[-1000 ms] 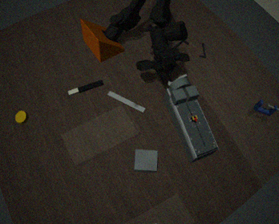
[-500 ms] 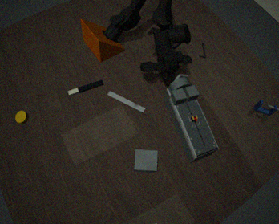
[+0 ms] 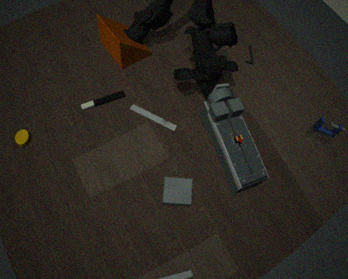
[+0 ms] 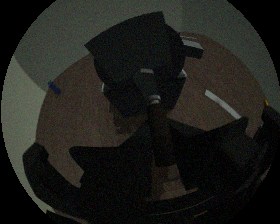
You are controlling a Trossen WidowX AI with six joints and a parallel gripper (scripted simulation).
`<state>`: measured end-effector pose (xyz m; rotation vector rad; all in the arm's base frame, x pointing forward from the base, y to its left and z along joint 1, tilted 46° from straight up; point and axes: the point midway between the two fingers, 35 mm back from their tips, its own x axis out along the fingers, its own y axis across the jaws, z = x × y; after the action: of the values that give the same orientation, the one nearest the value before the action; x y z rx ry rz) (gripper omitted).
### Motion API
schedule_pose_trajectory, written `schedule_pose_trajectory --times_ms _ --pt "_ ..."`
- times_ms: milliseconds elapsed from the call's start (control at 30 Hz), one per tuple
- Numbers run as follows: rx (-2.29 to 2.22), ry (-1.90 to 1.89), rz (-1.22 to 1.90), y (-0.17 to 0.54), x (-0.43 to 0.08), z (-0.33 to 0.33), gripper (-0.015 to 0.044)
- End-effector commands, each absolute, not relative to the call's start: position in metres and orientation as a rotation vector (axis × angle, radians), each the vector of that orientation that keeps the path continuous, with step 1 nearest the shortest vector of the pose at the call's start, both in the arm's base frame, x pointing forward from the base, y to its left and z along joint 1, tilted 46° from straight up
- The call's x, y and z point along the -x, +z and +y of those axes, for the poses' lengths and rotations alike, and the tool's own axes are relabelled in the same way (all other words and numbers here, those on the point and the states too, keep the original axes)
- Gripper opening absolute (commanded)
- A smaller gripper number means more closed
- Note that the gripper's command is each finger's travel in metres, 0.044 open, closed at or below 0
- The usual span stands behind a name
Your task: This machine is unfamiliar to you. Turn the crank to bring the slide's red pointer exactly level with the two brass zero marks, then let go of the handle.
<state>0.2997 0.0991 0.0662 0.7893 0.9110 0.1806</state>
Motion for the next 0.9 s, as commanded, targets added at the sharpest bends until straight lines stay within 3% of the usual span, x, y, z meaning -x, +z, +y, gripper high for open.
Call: schedule_pose_trajectory --times_ms 0,867 --pt "-0.786 0.207 0.910 0.0714 -0.3011 0.1068 0.0000" --pt "-0.787 0.207 0.910 0.0760 -0.3022 0.1093 0.0000"
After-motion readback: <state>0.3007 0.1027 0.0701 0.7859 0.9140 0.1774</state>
